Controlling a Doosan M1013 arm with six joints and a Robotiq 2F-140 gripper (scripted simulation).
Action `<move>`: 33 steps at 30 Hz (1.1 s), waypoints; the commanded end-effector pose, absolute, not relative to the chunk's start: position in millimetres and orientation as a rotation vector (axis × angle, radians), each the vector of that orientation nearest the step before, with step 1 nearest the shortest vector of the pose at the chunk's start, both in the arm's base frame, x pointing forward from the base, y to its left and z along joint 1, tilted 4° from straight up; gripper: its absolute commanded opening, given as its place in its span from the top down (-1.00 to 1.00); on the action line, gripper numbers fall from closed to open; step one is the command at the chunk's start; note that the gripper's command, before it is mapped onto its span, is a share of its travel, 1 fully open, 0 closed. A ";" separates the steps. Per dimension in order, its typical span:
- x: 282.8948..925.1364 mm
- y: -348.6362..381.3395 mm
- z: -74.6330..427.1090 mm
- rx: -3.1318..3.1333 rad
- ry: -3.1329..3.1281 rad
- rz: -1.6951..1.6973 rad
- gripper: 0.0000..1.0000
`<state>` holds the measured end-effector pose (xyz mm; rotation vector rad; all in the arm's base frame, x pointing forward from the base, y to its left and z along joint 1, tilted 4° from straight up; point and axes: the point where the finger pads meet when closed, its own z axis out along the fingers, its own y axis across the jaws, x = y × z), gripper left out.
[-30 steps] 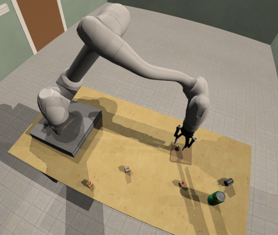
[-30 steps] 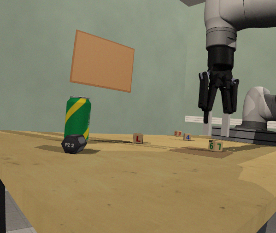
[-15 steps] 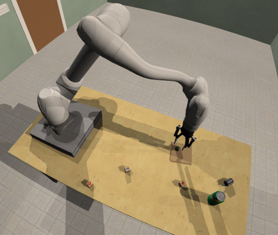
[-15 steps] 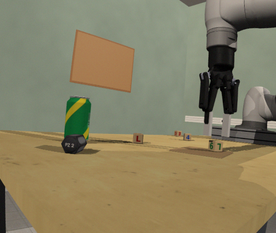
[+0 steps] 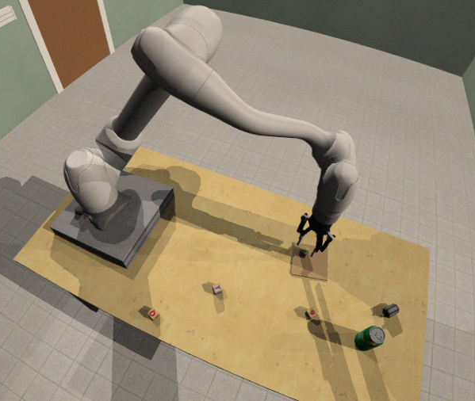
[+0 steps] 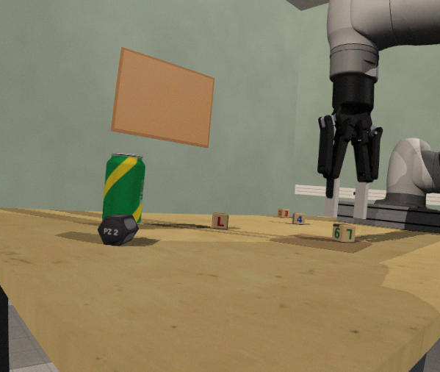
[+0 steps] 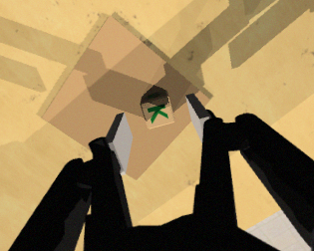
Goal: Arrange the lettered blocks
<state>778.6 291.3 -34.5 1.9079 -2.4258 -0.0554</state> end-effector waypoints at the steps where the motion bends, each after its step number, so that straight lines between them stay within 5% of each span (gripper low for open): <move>1: 775.7 295.4 -37.0 1.911 -2.426 -0.061 0.08; 33: 774.8 295.2 -42.4 1.909 -2.425 -0.062 0.08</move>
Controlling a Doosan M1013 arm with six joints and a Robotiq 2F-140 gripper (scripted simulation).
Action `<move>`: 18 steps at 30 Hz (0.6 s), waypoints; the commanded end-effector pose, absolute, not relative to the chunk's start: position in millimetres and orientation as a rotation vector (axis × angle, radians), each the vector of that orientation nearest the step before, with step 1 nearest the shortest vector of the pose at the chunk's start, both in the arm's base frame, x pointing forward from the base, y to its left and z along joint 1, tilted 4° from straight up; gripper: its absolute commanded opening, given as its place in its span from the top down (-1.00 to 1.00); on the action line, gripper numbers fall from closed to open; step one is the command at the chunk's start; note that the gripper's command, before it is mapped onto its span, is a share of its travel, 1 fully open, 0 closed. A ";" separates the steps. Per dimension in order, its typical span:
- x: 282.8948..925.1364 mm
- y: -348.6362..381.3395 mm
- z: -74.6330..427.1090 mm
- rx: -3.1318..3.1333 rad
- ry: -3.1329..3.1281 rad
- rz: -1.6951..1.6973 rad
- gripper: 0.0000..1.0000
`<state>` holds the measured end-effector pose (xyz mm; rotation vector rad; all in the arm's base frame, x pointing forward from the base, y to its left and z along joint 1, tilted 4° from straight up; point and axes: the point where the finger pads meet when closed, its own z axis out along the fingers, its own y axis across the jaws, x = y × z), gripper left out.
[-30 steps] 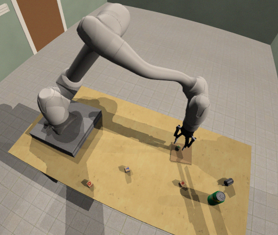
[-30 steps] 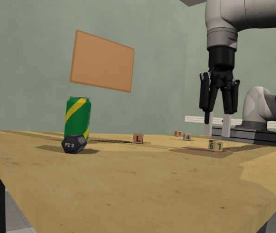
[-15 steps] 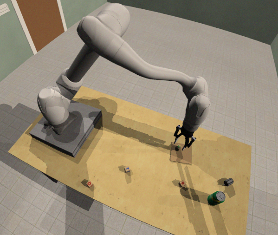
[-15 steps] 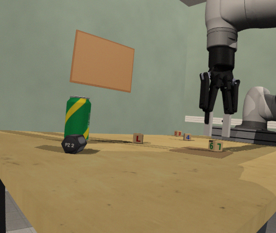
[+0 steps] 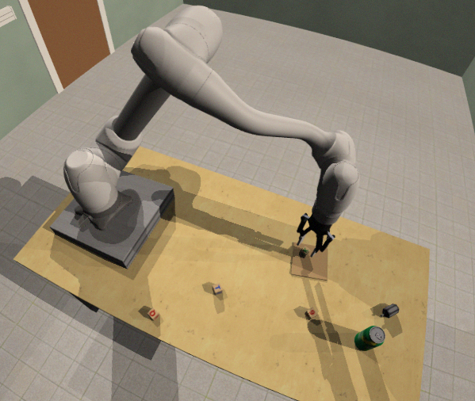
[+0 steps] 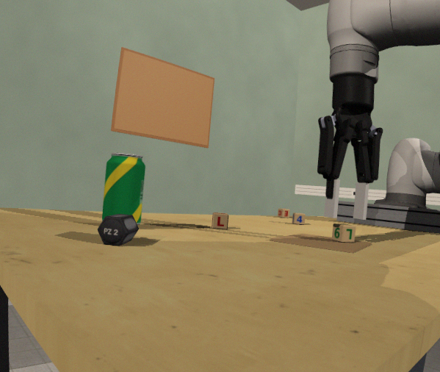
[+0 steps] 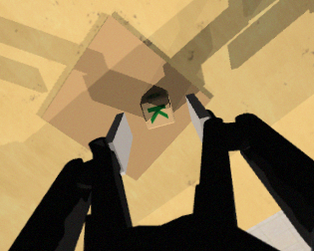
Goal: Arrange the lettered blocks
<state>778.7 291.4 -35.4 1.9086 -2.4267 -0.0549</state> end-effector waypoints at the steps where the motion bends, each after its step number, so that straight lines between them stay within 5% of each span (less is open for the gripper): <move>1: 774.7 295.2 -43.8 1.910 -2.425 -0.062 0.08; 18: 772.6 295.1 -73.1 1.910 -2.424 -0.062 0.08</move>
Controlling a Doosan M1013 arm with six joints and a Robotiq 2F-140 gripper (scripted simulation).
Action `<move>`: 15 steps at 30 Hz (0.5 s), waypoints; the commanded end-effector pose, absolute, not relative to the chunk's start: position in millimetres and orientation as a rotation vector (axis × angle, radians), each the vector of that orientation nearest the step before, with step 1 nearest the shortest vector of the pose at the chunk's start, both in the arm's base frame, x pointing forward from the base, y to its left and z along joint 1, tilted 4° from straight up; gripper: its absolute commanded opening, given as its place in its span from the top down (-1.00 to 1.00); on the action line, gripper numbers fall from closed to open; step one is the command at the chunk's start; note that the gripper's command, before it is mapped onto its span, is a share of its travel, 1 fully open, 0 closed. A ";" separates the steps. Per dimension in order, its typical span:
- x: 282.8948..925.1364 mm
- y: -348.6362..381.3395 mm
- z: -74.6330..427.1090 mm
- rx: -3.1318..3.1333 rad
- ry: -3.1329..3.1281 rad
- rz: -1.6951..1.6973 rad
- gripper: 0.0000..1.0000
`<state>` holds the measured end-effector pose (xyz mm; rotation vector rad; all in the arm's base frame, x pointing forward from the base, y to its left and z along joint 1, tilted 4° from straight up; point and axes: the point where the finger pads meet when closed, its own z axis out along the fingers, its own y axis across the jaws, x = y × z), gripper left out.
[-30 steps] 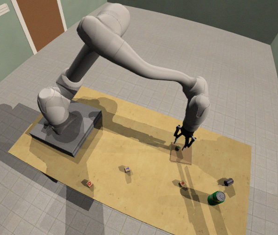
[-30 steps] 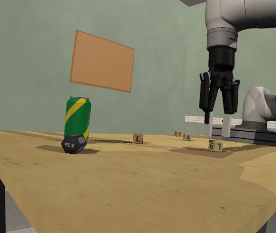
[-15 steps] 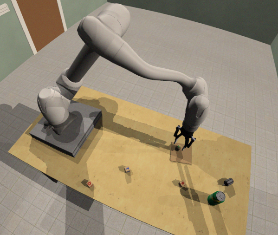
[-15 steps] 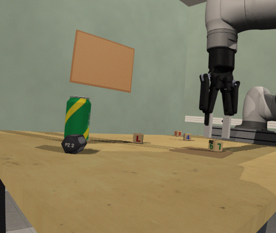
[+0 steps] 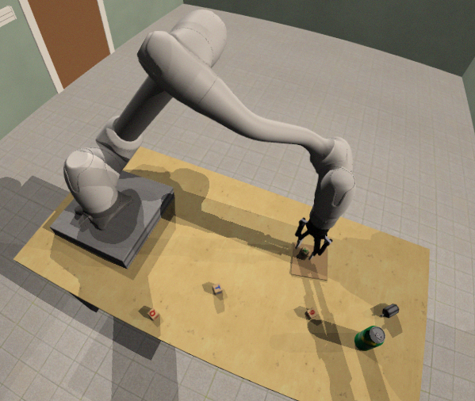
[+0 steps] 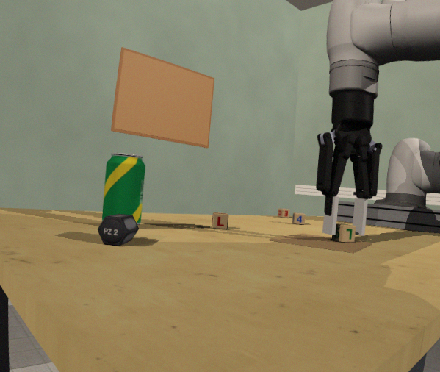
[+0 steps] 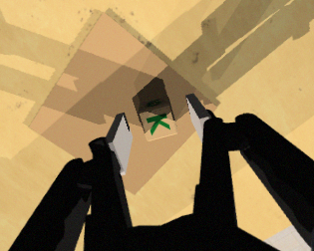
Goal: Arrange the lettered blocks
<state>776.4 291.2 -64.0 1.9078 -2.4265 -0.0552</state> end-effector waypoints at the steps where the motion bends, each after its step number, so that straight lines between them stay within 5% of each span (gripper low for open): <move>1: 772.6 295.0 -74.2 1.910 -2.424 -0.062 0.08; 15: 773.0 295.1 -75.1 1.911 -2.425 -0.061 0.08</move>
